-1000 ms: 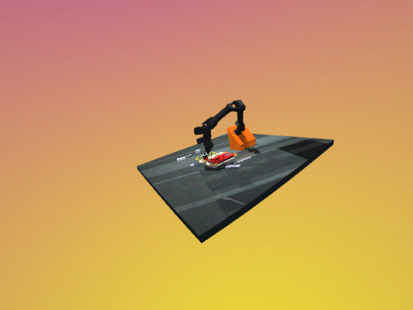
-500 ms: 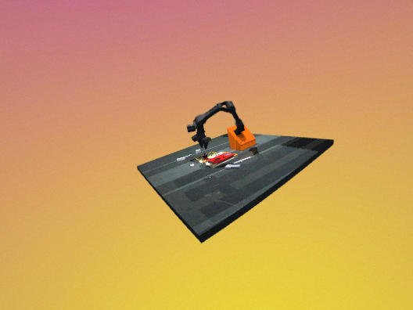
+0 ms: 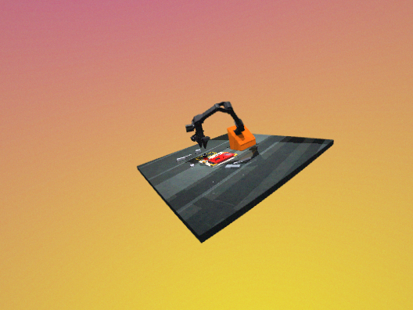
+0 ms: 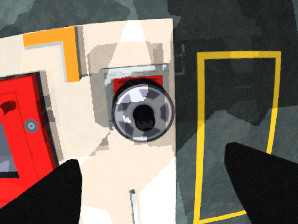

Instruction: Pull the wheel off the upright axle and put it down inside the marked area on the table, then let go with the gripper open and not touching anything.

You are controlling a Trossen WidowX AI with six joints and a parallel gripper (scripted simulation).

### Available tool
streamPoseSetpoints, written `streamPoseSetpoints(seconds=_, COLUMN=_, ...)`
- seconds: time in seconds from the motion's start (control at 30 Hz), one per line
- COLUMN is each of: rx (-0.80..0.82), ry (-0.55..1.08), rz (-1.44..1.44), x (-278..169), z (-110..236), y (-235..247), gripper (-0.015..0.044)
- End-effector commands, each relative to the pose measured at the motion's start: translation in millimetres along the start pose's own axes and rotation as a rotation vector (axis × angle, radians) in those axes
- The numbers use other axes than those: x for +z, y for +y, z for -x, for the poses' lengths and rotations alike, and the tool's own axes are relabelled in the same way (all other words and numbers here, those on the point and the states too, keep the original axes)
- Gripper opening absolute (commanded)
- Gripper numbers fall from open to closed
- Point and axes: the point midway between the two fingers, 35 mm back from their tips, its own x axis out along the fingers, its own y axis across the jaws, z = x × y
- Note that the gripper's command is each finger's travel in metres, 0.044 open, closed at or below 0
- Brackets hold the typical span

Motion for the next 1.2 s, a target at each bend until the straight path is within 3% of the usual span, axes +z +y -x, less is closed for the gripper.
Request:
streamPoseSetpoints(seconds=0.0, rx=0.005, ry=0.005, rz=0.005, x=1, z=-18, y=0, gripper=0.0300)
streamPoseSetpoints(seconds=0.2, rx=0.008, ry=0.005, rz=0.005, x=-1, z=-67, y=0, gripper=0.0300)
streamPoseSetpoints(seconds=0.53, rx=0.009, ry=0.006, rz=0.005, x=-2, z=-73, y=0, gripper=0.0300)
streamPoseSetpoints(seconds=0.67, rx=0.004, ry=0.003, rz=0.013, x=-1, z=-69, y=-1, gripper=0.0195)
streamPoseSetpoints(seconds=0.93, rx=0.004, ry=0.003, rz=0.013, x=-1, z=-69, y=-1, gripper=0.0142)
streamPoseSetpoints(seconds=1.1, rx=0.004, ry=0.004, rz=0.013, x=-1, z=-68, y=-1, gripper=0.0010)
streamPoseSetpoints(seconds=1.17, rx=0.004, ry=0.004, rz=0.012, x=-1, z=-68, y=-1, gripper=0.0000)
